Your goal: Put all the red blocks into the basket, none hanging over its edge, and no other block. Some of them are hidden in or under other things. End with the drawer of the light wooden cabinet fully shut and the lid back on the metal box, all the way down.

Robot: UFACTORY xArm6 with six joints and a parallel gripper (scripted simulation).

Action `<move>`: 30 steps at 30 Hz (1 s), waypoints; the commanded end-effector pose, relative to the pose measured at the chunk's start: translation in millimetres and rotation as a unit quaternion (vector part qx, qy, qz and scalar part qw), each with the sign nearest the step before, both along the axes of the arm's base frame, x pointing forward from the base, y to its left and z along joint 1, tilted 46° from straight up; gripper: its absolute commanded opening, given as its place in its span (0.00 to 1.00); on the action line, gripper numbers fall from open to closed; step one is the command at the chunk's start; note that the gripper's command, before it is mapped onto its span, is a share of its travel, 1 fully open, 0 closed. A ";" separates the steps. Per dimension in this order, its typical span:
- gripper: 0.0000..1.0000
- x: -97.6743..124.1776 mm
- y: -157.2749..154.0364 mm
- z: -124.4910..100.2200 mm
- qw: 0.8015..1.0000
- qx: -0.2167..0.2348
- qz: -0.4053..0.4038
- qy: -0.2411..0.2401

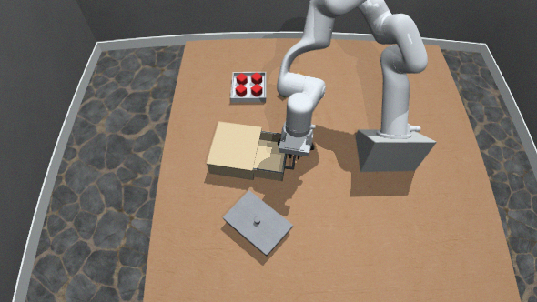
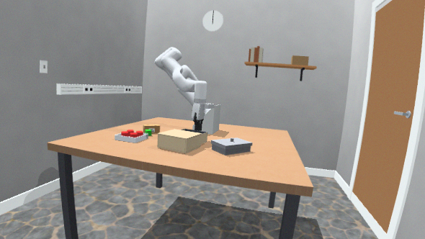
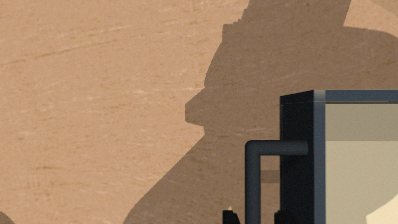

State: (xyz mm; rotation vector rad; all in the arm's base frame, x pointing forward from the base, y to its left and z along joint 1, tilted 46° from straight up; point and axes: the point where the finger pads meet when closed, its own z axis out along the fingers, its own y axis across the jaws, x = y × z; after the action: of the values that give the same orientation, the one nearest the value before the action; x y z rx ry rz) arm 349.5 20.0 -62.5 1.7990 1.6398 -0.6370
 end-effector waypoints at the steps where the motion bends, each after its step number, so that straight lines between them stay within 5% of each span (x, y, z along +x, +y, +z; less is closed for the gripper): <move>1: 0.24 1.3 -1.9 -2.4 1.000 0.001 0.001 -0.001; 30: 0.24 2.2 -13.1 -13.3 1.000 0.001 0.001 -0.001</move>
State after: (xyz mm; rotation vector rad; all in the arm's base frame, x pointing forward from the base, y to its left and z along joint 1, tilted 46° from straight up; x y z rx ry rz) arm 350.6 6.4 -75.8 1.7990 1.6398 -0.6369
